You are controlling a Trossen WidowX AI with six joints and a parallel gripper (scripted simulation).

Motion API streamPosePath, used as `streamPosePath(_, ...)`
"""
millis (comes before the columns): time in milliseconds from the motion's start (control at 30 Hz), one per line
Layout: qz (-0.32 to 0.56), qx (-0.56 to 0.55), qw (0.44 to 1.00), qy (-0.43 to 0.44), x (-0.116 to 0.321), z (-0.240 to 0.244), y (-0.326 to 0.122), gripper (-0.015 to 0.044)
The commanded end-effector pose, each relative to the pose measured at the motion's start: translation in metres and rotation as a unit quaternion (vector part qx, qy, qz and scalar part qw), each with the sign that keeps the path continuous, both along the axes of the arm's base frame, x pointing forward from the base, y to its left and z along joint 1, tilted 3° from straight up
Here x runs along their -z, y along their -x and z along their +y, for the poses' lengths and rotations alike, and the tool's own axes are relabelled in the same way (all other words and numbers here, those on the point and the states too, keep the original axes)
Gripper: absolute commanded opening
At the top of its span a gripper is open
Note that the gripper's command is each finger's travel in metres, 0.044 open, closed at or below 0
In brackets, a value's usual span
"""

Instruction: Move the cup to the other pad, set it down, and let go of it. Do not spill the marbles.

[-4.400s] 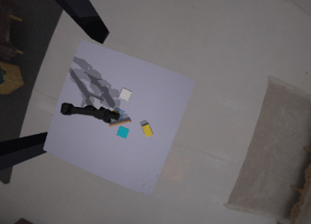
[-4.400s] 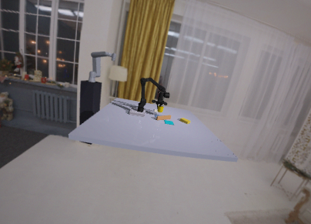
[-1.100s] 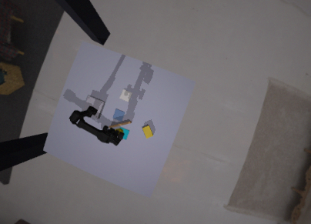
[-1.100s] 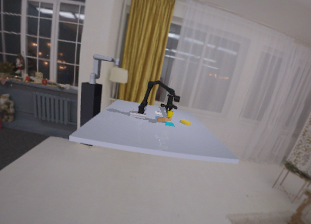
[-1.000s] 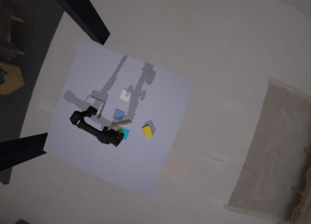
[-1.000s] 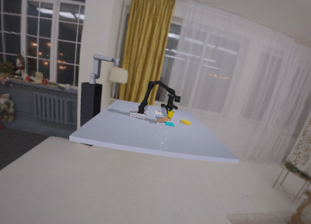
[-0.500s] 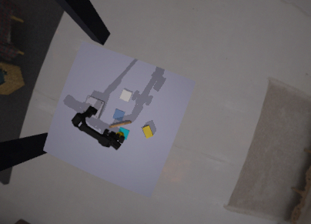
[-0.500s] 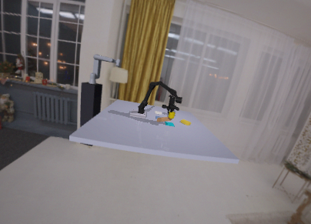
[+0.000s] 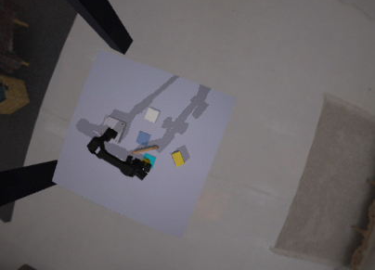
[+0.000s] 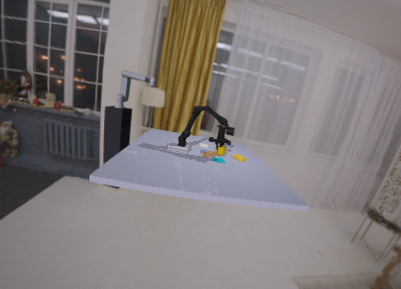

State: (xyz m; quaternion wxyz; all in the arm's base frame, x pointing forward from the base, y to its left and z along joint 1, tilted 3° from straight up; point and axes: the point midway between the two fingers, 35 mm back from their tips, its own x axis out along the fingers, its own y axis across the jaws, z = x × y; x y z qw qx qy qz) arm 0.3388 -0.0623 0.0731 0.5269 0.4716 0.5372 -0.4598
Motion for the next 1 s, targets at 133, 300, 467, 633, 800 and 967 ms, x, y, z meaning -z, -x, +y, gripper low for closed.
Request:
streamPosePath(133,0.007,-0.002,1.0,0.0,0.017,0.0,0.001,0.0)
streamPosePath(300,0.007,-0.002,1.0,0.0,0.025,0.0,0.001,0.0)
streamPosePath(467,0.007,-0.002,1.0,0.0,0.032,0.0,0.001,0.0)
streamPosePath(633,0.007,-0.002,1.0,0.0,0.04,0.0,0.002,0.0)
streamPosePath(800,0.007,-0.002,1.0,0.0,0.047,0.0,0.002,0.0)
streamPosePath(967,0.008,-0.002,1.0,0.0,0.053,0.001,0.003,0.0)
